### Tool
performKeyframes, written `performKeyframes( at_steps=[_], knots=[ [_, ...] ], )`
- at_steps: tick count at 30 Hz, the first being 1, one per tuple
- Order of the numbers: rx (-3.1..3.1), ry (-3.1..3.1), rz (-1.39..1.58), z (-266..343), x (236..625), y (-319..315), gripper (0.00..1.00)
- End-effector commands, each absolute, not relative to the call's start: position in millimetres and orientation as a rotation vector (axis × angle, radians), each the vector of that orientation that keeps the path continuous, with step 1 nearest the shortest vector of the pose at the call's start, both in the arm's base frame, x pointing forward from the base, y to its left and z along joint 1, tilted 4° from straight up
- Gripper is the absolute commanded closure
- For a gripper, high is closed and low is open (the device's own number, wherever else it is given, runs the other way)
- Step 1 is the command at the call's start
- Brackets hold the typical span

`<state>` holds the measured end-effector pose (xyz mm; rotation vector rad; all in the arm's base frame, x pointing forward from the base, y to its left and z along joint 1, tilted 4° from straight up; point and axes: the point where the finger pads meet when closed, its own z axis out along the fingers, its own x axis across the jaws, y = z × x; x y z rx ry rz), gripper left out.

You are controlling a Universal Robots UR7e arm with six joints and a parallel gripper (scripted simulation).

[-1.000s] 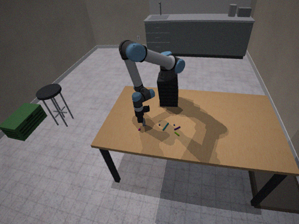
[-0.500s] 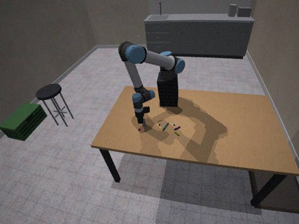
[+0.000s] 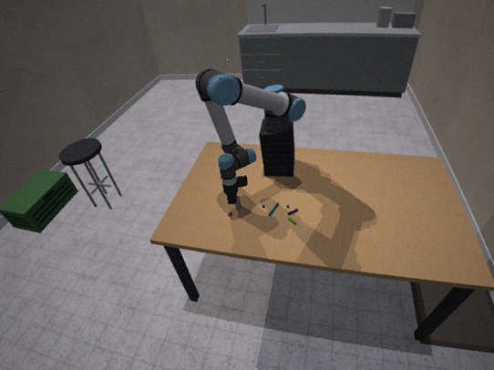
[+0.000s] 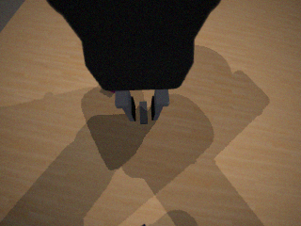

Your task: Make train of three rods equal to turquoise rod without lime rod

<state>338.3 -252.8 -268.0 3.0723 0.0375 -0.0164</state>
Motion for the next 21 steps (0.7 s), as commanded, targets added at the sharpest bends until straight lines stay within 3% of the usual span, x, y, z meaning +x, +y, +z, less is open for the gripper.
performKeyframes(
  at_steps=[1,17,18,21],
  knots=[
    [3.071,0.036,-0.014,-268.0,338.5,-254.0,0.46],
    [3.071,0.036,-0.014,-268.0,338.5,-254.0,0.46],
    [3.071,0.036,-0.014,-268.0,338.5,-254.0,0.76],
    [3.071,0.036,-0.014,-268.0,338.5,-254.0,0.76]
  ],
)
